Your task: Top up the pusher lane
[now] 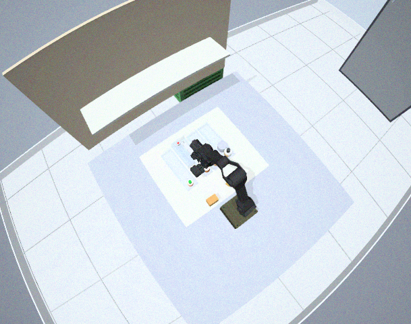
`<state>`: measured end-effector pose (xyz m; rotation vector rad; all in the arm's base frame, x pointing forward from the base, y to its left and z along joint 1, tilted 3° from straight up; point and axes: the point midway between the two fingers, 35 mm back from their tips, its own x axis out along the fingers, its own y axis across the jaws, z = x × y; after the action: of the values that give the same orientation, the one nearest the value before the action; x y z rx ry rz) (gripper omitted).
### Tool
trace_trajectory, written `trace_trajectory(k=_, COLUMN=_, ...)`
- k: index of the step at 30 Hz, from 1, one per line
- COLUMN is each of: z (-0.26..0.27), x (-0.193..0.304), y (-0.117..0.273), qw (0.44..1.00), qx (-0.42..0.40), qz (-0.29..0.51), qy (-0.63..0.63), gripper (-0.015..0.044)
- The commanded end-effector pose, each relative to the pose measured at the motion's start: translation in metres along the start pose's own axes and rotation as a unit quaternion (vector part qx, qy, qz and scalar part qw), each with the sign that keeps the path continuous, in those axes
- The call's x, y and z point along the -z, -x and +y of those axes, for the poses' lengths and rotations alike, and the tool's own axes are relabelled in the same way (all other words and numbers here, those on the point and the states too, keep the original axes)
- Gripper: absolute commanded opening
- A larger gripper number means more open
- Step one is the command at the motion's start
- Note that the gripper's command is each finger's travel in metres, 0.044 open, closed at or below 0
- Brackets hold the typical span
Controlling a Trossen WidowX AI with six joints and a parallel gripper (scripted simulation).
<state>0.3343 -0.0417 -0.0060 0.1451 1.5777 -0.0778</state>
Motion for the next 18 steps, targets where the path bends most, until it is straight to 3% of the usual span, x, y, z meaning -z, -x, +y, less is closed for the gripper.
trace_trajectory(k=1, z=0.0010, x=-0.0062, y=-0.0014, qw=1.000, qx=-0.002, qz=-0.012, qy=-0.001, gripper=0.0000)
trace_trajectory(k=18, z=0.0010, x=-0.0053, y=-0.0080, qw=1.000, qx=-0.002, qz=-0.012, qy=-0.001, gripper=0.0000)
